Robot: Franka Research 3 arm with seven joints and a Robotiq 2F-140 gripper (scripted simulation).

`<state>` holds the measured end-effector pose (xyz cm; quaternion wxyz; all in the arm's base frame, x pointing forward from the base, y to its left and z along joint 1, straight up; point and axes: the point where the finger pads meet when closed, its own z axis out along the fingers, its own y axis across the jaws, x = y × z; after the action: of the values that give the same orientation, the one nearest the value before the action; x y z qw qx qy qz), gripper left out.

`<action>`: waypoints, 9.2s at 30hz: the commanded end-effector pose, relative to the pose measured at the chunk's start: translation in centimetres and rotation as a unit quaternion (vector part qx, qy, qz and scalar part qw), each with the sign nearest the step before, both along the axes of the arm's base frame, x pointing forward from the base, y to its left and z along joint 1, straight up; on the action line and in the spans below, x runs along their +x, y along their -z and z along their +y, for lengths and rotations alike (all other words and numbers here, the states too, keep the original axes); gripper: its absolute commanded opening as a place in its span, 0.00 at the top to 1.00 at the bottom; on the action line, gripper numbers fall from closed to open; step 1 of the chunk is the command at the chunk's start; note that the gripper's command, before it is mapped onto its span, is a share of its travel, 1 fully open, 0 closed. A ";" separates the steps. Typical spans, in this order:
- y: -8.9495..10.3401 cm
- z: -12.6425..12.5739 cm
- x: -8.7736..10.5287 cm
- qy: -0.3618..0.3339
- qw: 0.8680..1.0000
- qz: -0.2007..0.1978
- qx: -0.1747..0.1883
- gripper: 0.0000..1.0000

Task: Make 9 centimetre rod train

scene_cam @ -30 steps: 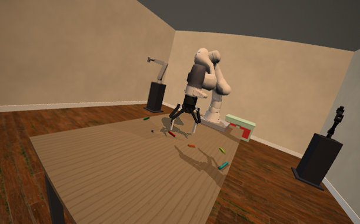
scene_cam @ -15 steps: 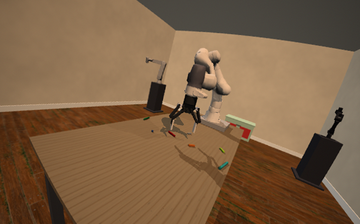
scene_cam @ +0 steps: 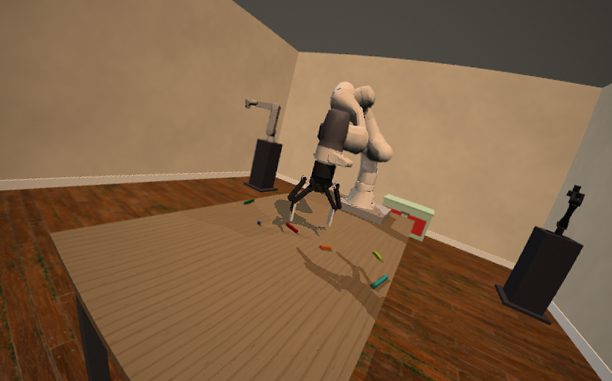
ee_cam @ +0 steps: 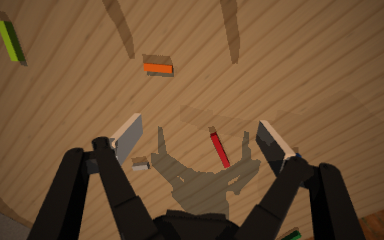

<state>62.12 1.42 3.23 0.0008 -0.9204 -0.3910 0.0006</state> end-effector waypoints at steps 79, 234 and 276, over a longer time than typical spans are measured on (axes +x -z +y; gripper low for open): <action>-0.2 -0.2 -1.9 0.402 0.916 0.000 -0.002 0.00; -0.3 -0.5 -8.2 0.992 -0.126 -0.001 -0.001 0.00; -0.2 -0.5 -10.0 0.895 -0.445 -0.001 0.000 0.00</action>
<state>52.20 0.80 3.43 0.0015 0.0155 -0.9999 -0.0052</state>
